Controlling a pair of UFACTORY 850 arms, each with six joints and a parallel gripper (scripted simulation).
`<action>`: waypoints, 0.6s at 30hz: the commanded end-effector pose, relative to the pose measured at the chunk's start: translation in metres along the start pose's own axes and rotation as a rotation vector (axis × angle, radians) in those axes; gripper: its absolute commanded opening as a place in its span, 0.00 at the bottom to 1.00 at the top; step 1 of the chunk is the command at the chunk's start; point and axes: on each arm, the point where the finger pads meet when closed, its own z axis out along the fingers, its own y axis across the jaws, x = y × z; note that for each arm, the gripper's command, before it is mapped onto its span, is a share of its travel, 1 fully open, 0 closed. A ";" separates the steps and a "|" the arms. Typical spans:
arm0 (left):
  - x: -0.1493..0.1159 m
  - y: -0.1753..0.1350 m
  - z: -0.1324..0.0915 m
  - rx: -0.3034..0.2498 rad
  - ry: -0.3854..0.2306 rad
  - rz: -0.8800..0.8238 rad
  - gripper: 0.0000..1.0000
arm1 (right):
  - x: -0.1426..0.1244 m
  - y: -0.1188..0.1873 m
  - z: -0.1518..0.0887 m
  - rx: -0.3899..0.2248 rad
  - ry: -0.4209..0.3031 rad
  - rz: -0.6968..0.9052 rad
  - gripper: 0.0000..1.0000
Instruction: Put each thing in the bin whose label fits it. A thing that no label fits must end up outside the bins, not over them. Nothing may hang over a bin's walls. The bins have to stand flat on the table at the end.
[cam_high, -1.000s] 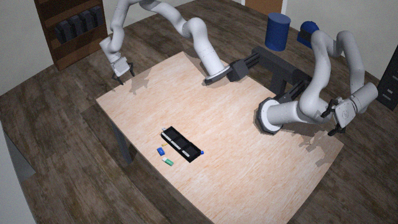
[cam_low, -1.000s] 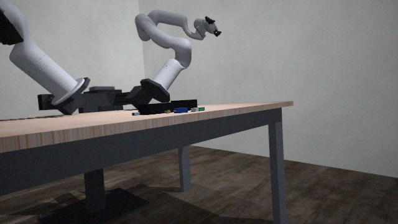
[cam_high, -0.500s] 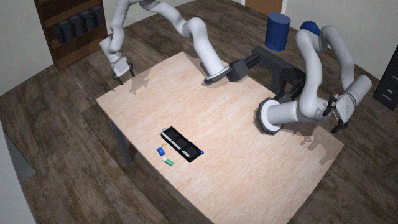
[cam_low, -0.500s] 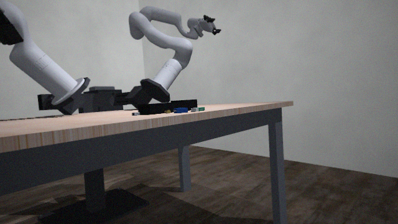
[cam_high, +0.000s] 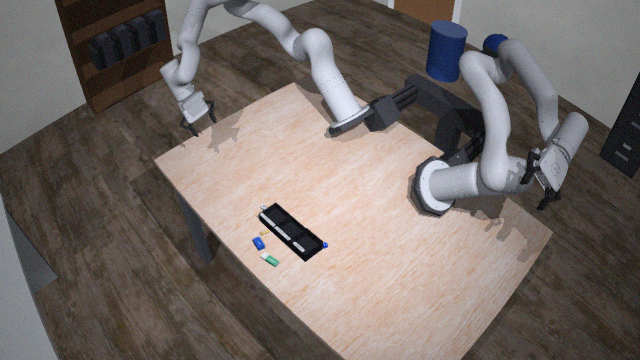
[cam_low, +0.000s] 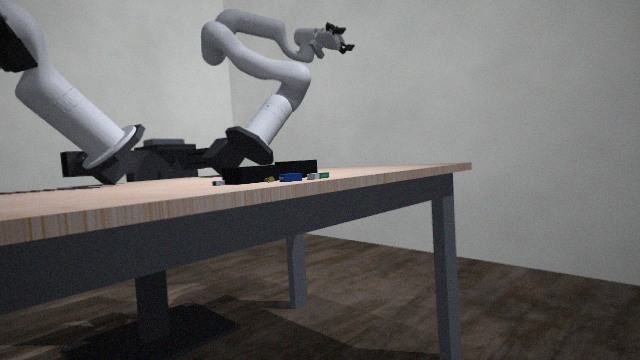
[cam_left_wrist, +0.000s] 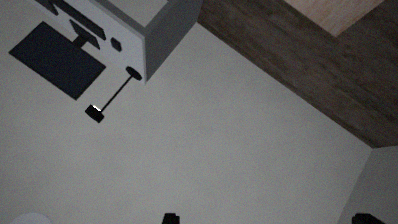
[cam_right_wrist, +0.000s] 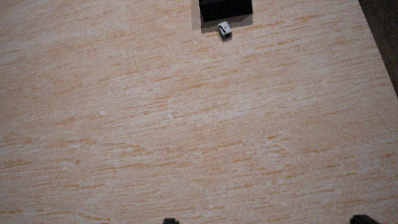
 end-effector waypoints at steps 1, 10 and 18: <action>-0.002 -0.001 -0.001 -0.012 -0.017 0.006 1.00 | 0.000 0.000 -0.001 -0.002 0.000 0.000 1.00; -0.005 -0.002 -0.004 -0.043 -0.065 0.023 1.00 | 0.000 0.000 -0.001 -0.002 0.000 0.000 1.00; -0.006 -0.002 -0.005 -0.056 -0.085 0.032 1.00 | 0.000 0.000 -0.001 -0.002 0.000 0.000 1.00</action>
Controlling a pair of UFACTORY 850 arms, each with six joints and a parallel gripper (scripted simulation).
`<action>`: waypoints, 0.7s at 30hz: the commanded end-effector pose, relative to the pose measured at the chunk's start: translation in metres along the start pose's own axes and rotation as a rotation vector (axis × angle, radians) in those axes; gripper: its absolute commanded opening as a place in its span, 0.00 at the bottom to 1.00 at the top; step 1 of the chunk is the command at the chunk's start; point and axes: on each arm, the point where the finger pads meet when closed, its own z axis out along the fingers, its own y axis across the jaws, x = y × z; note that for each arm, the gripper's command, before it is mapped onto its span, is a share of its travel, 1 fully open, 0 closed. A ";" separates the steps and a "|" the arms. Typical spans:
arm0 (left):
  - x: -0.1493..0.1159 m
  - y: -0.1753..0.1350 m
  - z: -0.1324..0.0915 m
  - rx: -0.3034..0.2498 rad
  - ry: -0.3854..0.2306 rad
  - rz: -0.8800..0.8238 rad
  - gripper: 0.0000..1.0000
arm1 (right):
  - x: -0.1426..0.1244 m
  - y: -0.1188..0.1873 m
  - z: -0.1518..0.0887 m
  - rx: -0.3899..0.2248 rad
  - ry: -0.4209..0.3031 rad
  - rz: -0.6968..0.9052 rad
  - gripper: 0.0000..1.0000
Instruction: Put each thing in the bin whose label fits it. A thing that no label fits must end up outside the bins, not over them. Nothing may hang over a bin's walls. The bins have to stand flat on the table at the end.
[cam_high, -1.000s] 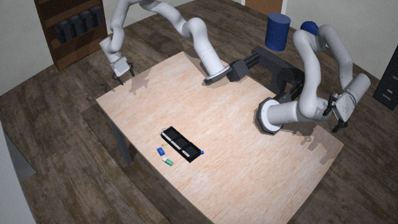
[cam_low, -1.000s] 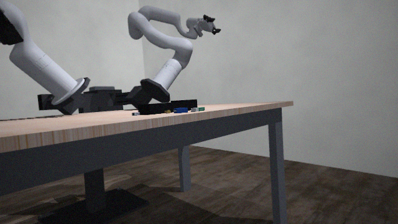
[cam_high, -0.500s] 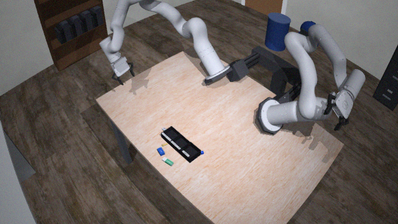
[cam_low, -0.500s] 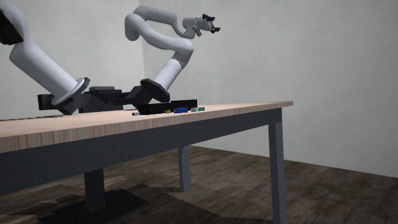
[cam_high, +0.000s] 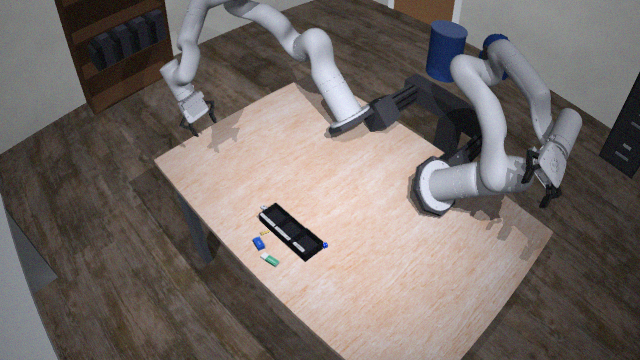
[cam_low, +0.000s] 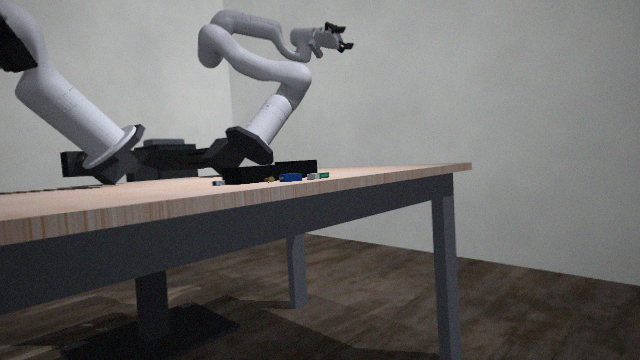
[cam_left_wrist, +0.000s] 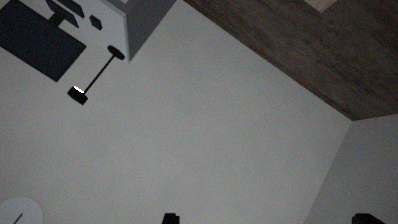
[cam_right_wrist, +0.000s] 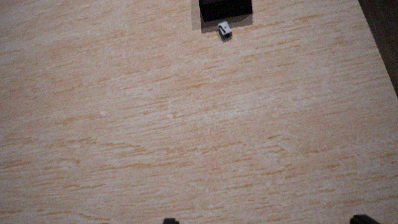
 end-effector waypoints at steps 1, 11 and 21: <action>-0.001 0.000 -0.001 -0.006 -0.009 0.004 1.00 | 0.000 0.000 -0.001 -0.002 0.000 0.000 1.00; -0.002 -0.001 -0.002 -0.017 -0.026 0.011 1.00 | 0.000 0.000 -0.001 -0.002 0.000 0.000 1.00; -0.003 -0.001 -0.002 -0.020 -0.030 0.013 1.00 | 0.000 0.000 -0.001 -0.002 0.000 0.000 1.00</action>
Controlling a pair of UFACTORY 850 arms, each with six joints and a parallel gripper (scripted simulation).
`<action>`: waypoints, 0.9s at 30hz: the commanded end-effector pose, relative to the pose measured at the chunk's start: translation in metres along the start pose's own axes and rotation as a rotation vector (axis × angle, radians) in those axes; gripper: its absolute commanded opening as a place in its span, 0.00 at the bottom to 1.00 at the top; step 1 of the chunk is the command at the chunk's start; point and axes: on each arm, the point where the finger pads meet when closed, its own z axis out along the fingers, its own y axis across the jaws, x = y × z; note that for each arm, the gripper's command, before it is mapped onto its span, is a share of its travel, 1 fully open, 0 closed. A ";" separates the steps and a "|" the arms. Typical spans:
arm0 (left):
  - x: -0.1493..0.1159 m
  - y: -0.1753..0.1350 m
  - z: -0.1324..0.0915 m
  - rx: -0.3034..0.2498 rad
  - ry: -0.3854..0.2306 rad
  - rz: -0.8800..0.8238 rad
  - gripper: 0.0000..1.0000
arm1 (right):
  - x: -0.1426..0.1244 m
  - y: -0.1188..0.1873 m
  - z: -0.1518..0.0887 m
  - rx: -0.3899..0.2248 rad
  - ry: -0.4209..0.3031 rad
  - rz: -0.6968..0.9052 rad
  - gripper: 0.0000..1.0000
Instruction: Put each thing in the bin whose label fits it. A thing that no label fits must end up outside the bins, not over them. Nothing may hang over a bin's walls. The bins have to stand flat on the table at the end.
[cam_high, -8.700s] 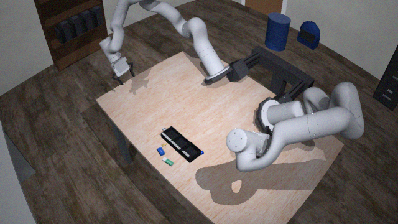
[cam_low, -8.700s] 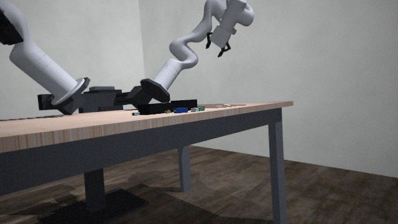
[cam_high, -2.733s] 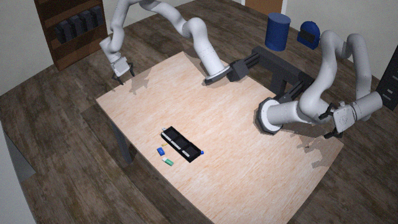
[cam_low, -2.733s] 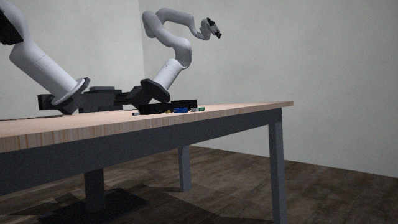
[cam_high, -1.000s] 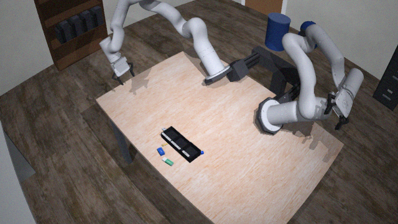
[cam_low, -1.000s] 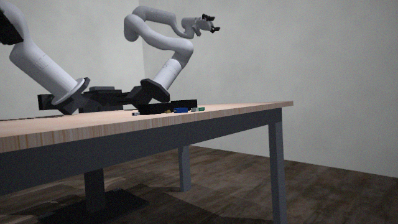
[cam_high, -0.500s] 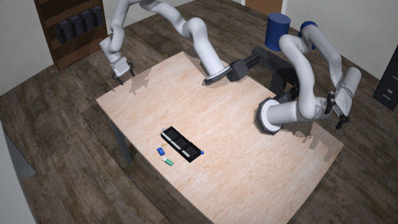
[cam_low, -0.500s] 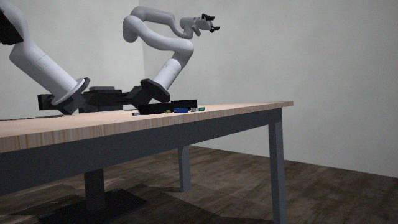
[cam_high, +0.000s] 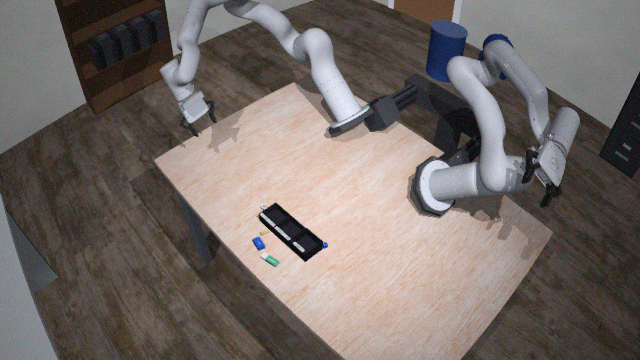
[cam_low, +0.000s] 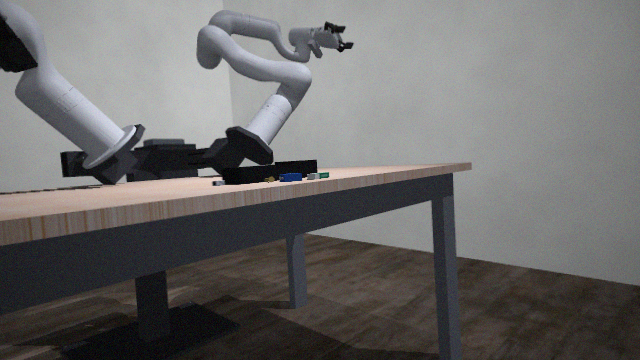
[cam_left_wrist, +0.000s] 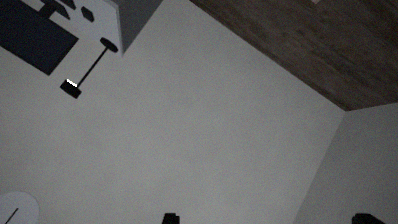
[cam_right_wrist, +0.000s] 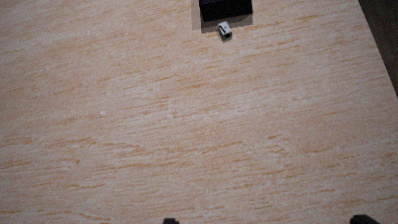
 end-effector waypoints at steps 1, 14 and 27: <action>-0.001 0.000 0.000 -0.001 -0.002 0.001 1.00 | 0.000 0.000 -0.001 -0.002 0.000 0.000 1.00; -0.001 0.000 0.000 -0.001 -0.002 0.001 1.00 | 0.000 0.000 -0.001 -0.002 0.000 0.000 1.00; -0.001 0.000 0.000 -0.001 -0.002 0.001 1.00 | 0.029 0.006 0.011 0.010 -0.023 -0.263 1.00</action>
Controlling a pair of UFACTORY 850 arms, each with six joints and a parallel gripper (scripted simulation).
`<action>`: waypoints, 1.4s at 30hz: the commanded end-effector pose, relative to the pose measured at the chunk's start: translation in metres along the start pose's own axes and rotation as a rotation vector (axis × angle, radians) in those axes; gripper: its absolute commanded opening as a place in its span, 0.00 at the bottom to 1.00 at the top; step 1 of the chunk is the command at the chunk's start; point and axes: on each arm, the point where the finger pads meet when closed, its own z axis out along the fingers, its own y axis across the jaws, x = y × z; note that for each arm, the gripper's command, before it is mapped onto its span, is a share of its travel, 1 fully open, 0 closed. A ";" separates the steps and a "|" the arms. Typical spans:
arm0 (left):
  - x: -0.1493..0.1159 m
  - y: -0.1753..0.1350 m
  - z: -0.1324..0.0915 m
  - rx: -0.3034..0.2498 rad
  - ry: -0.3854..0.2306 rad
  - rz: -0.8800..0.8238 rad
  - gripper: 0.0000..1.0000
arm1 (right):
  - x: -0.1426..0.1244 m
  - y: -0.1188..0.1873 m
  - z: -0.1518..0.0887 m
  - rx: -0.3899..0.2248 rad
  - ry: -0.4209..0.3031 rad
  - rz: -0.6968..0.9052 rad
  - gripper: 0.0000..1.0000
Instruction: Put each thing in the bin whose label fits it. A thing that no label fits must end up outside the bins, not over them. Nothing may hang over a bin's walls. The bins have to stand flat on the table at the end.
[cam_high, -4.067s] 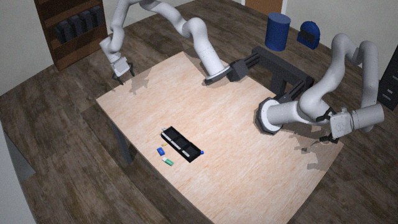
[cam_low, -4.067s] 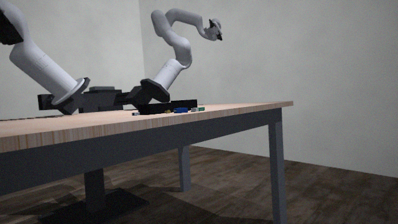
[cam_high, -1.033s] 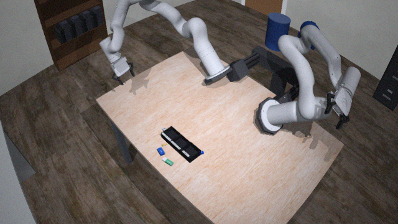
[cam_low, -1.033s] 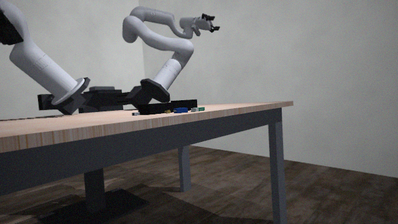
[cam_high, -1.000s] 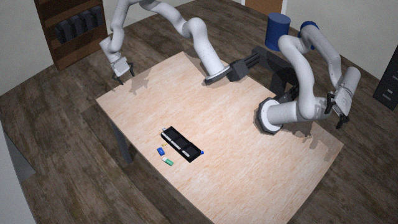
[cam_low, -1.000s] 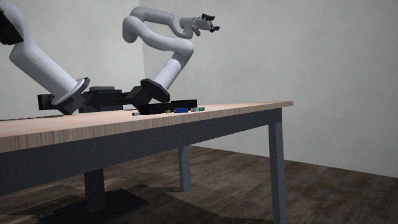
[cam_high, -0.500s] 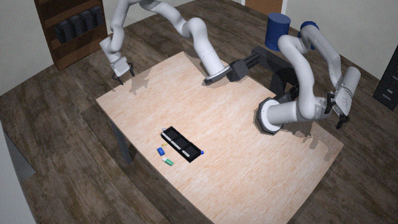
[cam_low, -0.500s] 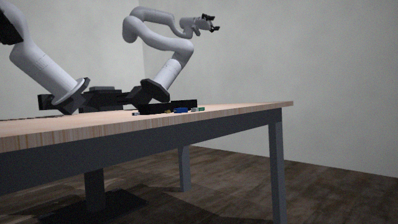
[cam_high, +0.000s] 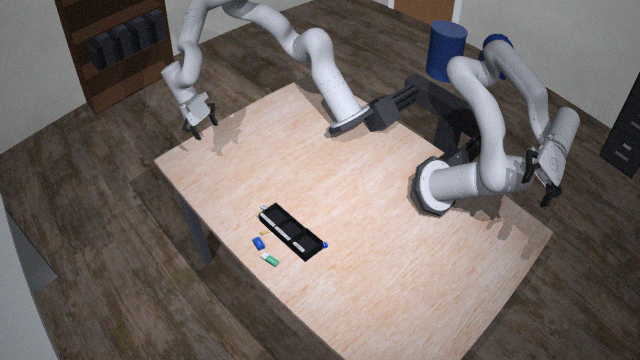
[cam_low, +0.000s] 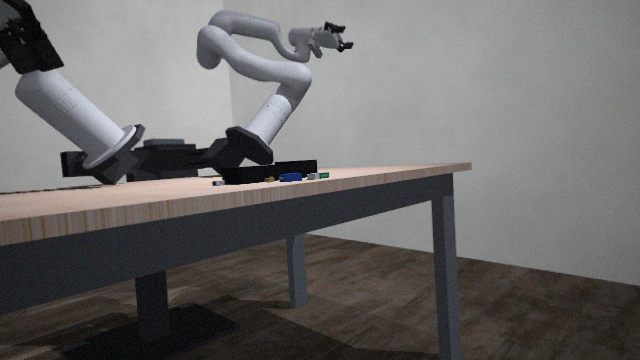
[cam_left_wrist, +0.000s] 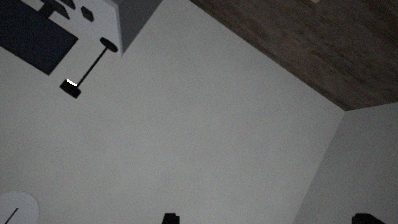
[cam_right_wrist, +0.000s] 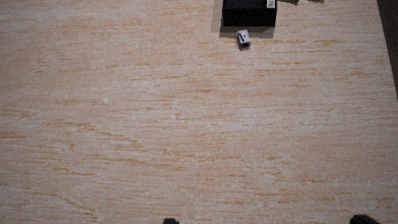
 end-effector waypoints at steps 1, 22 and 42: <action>-0.001 0.000 0.000 0.000 -0.001 0.001 1.00 | 0.007 0.003 0.002 0.006 0.002 -0.084 1.00; -0.001 0.000 0.000 0.000 -0.001 0.001 1.00 | 0.080 0.022 0.033 0.064 -0.051 -0.865 1.00; -0.001 0.000 0.000 0.000 -0.001 0.001 1.00 | 0.146 0.029 0.062 0.151 -0.080 -1.583 1.00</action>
